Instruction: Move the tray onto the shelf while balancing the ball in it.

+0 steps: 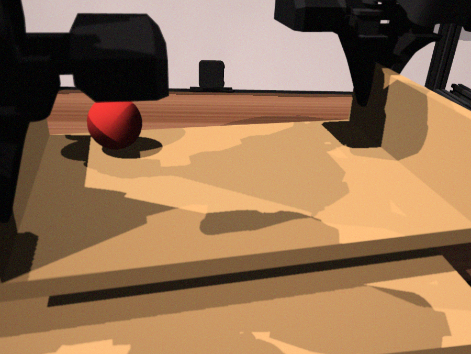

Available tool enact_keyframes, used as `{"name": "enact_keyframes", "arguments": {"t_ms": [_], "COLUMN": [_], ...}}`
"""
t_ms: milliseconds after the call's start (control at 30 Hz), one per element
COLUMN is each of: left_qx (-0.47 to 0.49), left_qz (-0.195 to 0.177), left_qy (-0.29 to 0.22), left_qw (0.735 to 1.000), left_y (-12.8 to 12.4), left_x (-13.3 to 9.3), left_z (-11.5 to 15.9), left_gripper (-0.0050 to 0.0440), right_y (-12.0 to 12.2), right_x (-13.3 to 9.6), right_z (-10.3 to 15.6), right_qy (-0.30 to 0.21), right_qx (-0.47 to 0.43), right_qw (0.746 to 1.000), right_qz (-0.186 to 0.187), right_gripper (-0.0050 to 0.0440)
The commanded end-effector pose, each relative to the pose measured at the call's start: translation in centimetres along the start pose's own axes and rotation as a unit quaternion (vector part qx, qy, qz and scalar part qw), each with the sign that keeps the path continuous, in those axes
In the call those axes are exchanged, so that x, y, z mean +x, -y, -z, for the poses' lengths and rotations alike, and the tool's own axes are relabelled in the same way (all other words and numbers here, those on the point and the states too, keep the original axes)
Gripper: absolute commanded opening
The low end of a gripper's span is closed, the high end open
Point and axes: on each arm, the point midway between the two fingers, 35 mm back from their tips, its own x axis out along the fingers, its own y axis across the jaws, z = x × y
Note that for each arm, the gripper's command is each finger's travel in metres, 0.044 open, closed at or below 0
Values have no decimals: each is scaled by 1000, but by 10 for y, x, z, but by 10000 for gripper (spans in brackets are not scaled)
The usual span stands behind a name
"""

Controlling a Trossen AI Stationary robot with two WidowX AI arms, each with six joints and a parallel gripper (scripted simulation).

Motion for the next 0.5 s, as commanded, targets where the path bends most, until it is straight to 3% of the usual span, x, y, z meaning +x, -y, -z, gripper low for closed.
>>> {"name": "enact_keyframes", "arguments": {"t_ms": [0,100,467], "left_qx": [0,0,0], "left_qz": [2,5,-1], "left_qy": [5,18,-9], "left_qw": [1000,1000,1000], "left_y": [0,0,0], "left_x": [0,3,-2], "left_z": [-2,-2,-7], "left_gripper": [20,20,20], "right_y": [0,0,0], "right_x": [-2,-5,0], "right_z": [-1,-2,-6], "right_qy": [6,19,-8], "right_qx": [0,0,0], "right_qw": [1000,1000,1000], "right_qz": [0,4,-2], "right_gripper": [20,20,20]}}
